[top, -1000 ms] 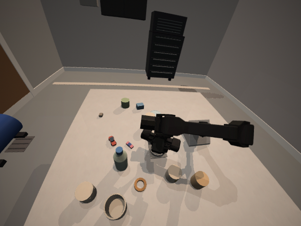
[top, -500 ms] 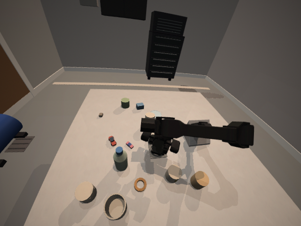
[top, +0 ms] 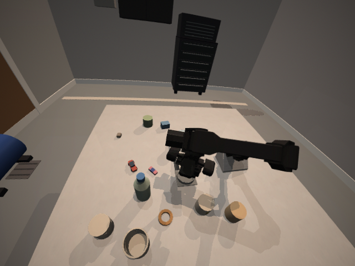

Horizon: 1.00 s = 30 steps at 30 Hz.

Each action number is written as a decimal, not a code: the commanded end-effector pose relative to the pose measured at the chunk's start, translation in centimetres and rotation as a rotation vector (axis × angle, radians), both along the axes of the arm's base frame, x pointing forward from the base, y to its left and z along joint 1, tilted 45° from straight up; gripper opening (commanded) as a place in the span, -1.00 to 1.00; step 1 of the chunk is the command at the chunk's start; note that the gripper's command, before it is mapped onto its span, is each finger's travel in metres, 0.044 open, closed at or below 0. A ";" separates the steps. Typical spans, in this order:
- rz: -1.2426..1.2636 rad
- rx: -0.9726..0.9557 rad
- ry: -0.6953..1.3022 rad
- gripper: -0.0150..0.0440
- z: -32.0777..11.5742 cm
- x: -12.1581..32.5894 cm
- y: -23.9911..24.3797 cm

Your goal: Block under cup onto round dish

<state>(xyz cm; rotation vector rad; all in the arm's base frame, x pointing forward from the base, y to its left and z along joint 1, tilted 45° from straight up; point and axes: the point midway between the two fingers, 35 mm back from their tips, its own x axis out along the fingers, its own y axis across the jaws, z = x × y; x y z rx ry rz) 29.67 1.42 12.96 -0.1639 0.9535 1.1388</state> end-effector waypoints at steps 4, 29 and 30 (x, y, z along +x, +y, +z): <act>0.001 -0.003 -0.001 -0.49 2.4 -0.2 -2.6; -0.058 -0.037 0.058 -0.49 -10.1 -0.8 -15.6; -0.055 -0.038 0.056 -0.49 -11.0 -1.0 -16.2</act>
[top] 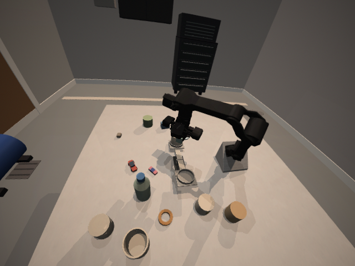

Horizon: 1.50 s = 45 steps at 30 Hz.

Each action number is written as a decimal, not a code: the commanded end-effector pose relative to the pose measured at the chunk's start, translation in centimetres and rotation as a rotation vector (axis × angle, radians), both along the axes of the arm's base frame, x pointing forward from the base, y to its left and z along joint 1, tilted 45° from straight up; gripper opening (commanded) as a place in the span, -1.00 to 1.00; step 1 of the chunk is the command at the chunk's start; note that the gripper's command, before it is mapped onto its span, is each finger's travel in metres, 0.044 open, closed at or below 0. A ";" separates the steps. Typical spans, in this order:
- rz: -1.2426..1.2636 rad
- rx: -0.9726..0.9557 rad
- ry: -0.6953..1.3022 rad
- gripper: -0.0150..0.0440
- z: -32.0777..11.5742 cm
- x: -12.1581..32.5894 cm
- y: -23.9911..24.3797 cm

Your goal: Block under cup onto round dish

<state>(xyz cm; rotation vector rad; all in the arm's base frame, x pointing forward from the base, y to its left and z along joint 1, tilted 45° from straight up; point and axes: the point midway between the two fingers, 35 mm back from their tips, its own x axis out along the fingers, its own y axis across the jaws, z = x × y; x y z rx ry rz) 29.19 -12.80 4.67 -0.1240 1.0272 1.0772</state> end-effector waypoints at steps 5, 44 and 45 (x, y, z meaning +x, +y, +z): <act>0.020 -0.008 -0.019 -0.49 -7.2 -2.0 -4.5; 0.064 0.013 -0.066 -0.49 -23.4 -8.6 -5.3; 0.064 0.013 -0.066 -0.49 -23.5 -8.6 -5.2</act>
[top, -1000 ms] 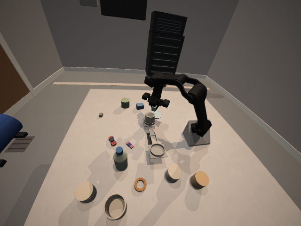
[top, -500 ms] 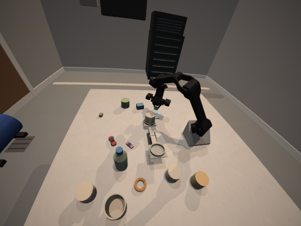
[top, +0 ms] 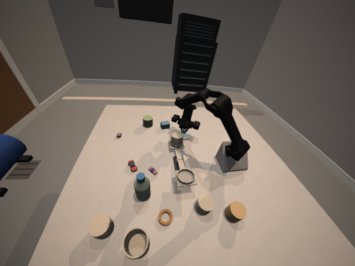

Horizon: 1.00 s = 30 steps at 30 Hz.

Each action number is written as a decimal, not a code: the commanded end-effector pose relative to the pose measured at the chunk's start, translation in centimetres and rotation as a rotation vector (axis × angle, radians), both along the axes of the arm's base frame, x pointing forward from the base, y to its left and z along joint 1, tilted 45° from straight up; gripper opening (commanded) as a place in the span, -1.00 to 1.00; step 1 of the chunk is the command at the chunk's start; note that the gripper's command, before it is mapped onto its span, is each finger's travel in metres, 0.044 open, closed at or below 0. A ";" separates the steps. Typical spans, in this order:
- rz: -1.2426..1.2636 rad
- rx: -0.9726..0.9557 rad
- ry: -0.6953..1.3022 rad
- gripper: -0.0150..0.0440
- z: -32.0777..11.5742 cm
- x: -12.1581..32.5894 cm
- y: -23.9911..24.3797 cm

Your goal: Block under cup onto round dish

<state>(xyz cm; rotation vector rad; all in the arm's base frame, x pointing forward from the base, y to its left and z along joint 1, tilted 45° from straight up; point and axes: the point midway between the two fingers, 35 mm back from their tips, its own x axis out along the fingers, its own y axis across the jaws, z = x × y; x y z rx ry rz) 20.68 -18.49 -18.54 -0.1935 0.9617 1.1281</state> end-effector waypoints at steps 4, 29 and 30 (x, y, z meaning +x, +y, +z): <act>-0.003 0.009 0.006 -0.49 -0.8 0.0 1.0; 0.000 -0.002 -0.002 0.93 -0.9 0.2 0.8; -0.001 -0.001 0.000 1.00 -0.3 0.1 0.2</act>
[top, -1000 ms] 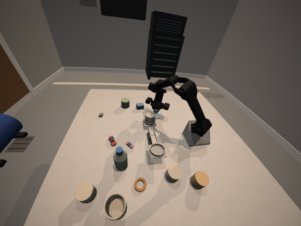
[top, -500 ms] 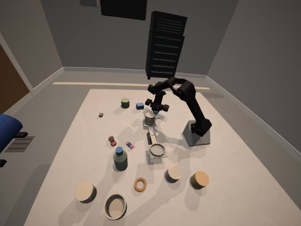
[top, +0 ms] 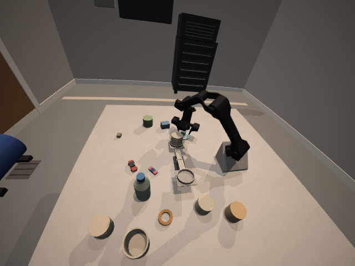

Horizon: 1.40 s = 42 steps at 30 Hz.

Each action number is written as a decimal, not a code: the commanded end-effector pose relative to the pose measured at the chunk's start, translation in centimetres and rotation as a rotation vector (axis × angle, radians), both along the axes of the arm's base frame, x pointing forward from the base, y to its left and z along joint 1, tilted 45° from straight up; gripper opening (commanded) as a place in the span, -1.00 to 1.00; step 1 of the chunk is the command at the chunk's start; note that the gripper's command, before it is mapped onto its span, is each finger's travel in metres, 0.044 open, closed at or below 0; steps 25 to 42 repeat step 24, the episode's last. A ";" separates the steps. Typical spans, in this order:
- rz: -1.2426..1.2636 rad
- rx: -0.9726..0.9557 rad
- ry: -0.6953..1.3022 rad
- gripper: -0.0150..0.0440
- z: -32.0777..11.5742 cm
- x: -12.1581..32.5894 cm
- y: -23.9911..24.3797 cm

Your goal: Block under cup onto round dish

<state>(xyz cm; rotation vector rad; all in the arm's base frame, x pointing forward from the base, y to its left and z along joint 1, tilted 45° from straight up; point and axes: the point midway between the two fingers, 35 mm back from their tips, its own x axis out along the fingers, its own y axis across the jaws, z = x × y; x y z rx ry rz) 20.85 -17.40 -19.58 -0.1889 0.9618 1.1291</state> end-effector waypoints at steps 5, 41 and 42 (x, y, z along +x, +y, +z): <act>-0.002 0.004 0.005 1.00 4.1 -0.7 -3.8; -0.013 0.001 0.005 1.00 7.5 -1.4 -6.8; -0.013 0.001 0.005 1.00 7.5 -1.4 -6.8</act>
